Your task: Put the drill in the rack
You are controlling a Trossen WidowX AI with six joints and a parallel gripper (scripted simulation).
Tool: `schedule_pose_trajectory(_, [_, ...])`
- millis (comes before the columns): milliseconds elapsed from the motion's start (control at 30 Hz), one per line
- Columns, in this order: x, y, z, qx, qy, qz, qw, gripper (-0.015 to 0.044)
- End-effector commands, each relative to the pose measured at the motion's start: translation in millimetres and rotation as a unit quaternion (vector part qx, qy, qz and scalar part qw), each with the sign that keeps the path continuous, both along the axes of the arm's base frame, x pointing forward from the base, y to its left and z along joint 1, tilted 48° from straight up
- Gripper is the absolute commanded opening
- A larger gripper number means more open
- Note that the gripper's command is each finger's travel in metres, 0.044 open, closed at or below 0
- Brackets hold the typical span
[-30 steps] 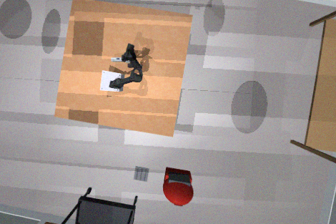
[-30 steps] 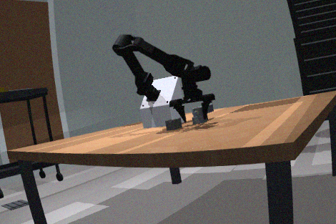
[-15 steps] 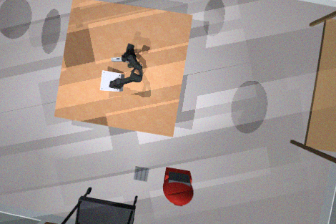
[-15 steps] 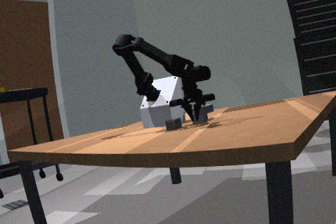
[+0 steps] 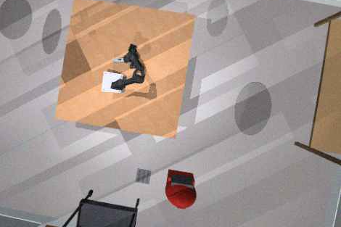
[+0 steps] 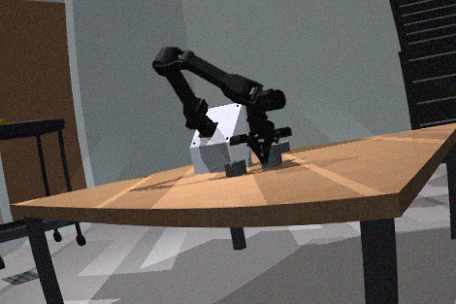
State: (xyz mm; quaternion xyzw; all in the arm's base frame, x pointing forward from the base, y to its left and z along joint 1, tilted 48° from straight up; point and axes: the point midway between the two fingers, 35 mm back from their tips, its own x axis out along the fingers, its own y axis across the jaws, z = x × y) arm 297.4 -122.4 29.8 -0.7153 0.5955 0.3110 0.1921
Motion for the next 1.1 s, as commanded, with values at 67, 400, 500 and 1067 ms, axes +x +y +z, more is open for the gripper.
schedule_pose_trajectory(67, [1,-4,6,-0.003,-0.001,-0.001,1.0,0.0])
schedule_pose_trajectory(400, [3,-10,13,-0.003,-0.002,-0.001,1.0,0.0])
schedule_pose_trajectory(500, [4,-12,16,-0.003,-0.002,-0.001,1.0,0.0])
schedule_pose_trajectory(1067, [10,-27,37,-0.004,-0.002,-0.001,1.0,0.0])
